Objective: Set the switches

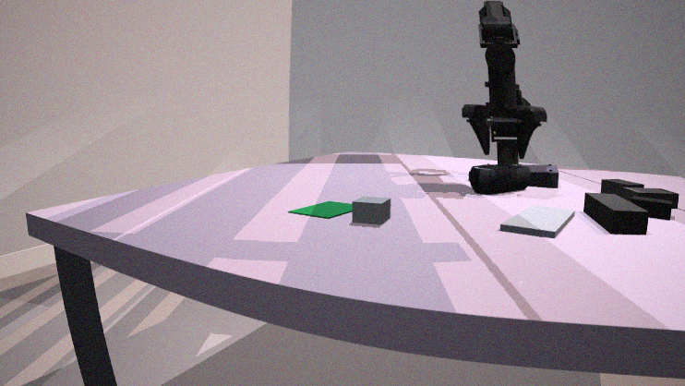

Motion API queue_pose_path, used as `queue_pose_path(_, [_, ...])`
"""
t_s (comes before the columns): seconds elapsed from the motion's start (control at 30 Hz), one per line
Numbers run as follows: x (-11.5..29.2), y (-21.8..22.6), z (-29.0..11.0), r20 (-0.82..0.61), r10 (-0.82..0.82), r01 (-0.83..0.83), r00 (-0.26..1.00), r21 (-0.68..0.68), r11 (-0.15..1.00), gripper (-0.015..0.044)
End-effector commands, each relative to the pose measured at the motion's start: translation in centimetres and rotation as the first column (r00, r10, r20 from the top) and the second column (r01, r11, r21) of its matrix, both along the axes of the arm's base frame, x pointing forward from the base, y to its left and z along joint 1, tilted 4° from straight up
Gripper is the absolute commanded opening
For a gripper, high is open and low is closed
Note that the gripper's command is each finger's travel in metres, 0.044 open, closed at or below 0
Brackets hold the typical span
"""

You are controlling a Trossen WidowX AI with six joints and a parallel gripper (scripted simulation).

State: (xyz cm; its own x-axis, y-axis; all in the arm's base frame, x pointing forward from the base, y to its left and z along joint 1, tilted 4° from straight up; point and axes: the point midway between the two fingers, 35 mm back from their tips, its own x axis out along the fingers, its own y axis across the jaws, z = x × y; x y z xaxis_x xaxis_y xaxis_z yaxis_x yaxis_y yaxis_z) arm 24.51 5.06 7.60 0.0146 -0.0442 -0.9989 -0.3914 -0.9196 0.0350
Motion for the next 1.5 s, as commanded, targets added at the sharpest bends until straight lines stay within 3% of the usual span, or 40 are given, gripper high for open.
queue_pose_path(0.0, [0.1,-0.1,0.0,-0.003,0.003,-0.003,1.000,-0.005,1.000,0.0440])
queue_pose_path(0.13, [0.1,0.0,0.5,-0.002,0.003,-0.003,1.000,-0.004,1.000,0.0440])
queue_pose_path(0.33, [0.0,0.3,4.9,0.000,0.000,0.000,1.000,0.000,1.000,0.0440])
queue_pose_path(0.5, [0.0,0.3,5.0,0.000,0.000,0.000,1.000,0.000,1.000,0.0440])
queue_pose_path(1.07, [0.0,0.3,5.0,0.000,0.000,0.000,1.000,0.000,1.000,0.0000])
queue_pose_path(1.47, [0.0,0.3,5.0,0.000,0.000,0.000,1.000,0.000,1.000,0.0000])
